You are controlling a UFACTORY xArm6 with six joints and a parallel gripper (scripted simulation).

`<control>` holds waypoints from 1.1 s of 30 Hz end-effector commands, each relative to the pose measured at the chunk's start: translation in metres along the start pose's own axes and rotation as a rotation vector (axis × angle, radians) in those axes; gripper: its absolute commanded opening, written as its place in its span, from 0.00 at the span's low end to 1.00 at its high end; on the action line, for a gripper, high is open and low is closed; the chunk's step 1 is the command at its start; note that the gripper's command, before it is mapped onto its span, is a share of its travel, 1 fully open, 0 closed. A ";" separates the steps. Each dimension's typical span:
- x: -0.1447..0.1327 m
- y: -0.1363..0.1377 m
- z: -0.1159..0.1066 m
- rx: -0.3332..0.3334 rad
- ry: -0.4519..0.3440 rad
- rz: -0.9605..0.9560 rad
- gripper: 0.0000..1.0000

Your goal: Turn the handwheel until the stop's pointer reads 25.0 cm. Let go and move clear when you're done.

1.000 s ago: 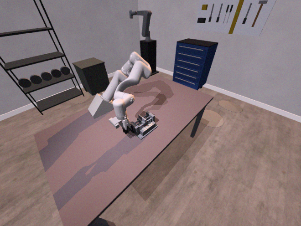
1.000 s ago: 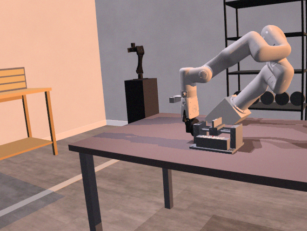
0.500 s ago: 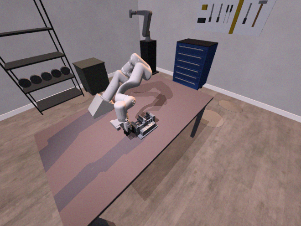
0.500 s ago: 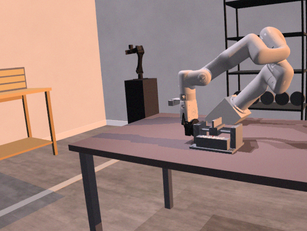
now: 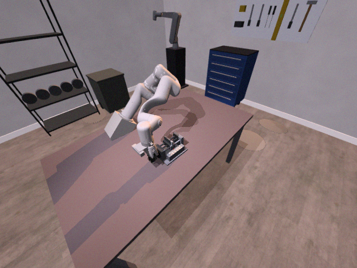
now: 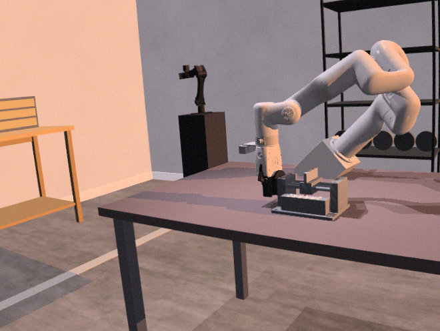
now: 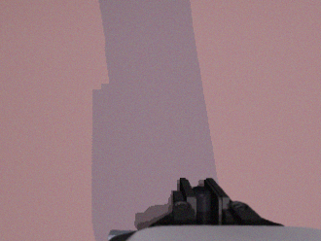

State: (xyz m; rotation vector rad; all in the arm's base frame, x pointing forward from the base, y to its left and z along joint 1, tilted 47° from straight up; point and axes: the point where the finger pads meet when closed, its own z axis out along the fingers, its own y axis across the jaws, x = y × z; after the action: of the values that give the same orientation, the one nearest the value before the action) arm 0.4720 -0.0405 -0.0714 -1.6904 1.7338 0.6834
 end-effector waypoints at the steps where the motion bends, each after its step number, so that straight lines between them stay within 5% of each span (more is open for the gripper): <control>1: 0.000 -0.006 -0.001 0.003 0.002 -0.001 0.06; 17: 0.000 -0.023 -0.010 0.003 0.002 -0.001 0.06; 33: 0.000 -0.025 -0.046 0.003 0.002 -0.001 0.06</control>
State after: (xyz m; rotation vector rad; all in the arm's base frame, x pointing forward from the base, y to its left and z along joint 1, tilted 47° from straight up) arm 0.4969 -0.0709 -0.0429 -1.6904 1.7337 0.6762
